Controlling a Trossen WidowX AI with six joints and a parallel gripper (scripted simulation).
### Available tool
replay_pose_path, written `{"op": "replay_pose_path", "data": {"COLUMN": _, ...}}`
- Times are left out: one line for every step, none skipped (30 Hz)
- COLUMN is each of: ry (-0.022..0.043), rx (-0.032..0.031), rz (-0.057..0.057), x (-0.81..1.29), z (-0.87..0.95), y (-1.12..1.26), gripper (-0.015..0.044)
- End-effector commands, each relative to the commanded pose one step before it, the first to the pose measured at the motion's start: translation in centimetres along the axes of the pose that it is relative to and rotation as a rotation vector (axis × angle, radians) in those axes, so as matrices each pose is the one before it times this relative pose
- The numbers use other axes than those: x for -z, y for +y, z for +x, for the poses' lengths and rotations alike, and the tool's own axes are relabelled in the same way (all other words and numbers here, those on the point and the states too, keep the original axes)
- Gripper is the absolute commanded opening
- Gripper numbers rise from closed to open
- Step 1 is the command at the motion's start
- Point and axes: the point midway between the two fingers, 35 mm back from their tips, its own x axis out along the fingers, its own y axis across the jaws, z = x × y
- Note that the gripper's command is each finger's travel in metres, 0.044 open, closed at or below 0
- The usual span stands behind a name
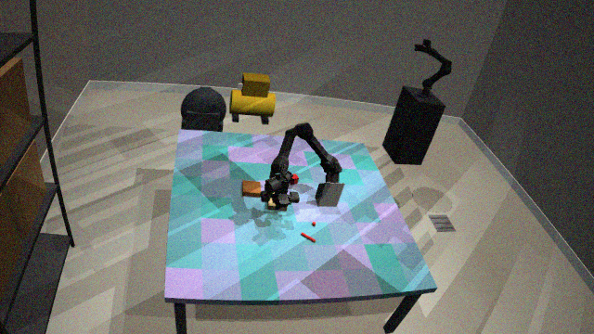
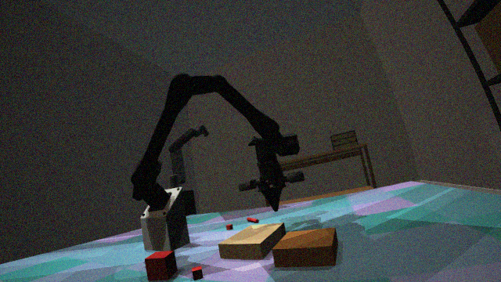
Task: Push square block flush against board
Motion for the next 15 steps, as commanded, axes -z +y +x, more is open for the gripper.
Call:
{"op": "replay_pose_path", "data": {"ry": -0.00652, "rx": 0.00430, "rz": 0.0744, "x": 1.909, "z": -0.572, "y": 1.561, "gripper": 0.0000}}
{"op": "replay_pose_path", "data": {"ry": -0.00001, "rx": -0.00025, "rz": 0.0038, "x": 0.106, "z": -0.009, "y": 0.095, "gripper": 0.0000}}
{"op": "replay_pose_path", "data": {"ry": 0.00000, "rx": 0.00000, "rz": 0.0000, "x": 0.000, "z": 0.000, "y": 0.000, "gripper": 0.0000}}
{"op": "replay_pose_path", "data": {"ry": 0.00000, "rx": 0.00000, "rz": 0.0000, "x": 0.000, "z": 0.000, "y": 0.000, "gripper": 0.0000}}
{"op": "replay_pose_path", "data": {"ry": 0.00000, "rx": 0.00000, "rz": 0.0000, "x": 0.000, "z": 0.000, "y": 0.000, "gripper": 0.0000}}
{"op": "replay_pose_path", "data": {"ry": 0.00000, "rx": 0.00000, "rz": 0.0000, "x": 0.000, "z": 0.000, "y": 0.000, "gripper": 0.0000}}
{"op": "replay_pose_path", "data": {"ry": 0.00000, "rx": 0.00000, "rz": 0.0000, "x": 0.000, "z": 0.000, "y": 0.000, "gripper": 0.0000}}
{"op": "replay_pose_path", "data": {"ry": -0.00013, "rx": 0.00005, "rz": 0.0000, "x": -0.012, "z": 0.315, "y": -0.022, "gripper": 0.0000}}
{"op": "replay_pose_path", "data": {"ry": -0.00020, "rx": 0.00014, "rz": -0.0001, "x": -0.023, "z": 0.941, "y": -0.050, "gripper": 0.0000}}
{"op": "replay_pose_path", "data": {"ry": 0.00031, "rx": 0.00015, "rz": 0.0000, "x": -0.001, "z": 1.553, "y": -0.028, "gripper": 0.0000}}
{"op": "replay_pose_path", "data": {"ry": 0.00111, "rx": 0.00002, "rz": 0.0001, "x": 0.044, "z": 1.529, "y": 0.043, "gripper": 0.0000}}
{"op": "replay_pose_path", "data": {"ry": 0.00104, "rx": -0.00007, "rz": 0.0001, "x": 0.046, "z": 0.904, "y": 0.059, "gripper": 0.0000}}
{"op": "replay_pose_path", "data": {"ry": 0.00041, "rx": -0.00004, "rz": 0.0000, "x": 0.018, "z": 0.299, "y": 0.025, "gripper": 0.0000}}
{"op": "replay_pose_path", "data": {"ry": 0.00000, "rx": 0.00000, "rz": 0.0000, "x": 0.000, "z": 0.000, "y": 0.000, "gripper": 0.0000}}
{"op": "replay_pose_path", "data": {"ry": 0.00000, "rx": 0.00000, "rz": 0.0000, "x": 0.000, "z": 0.000, "y": 0.000, "gripper": 0.0000}}
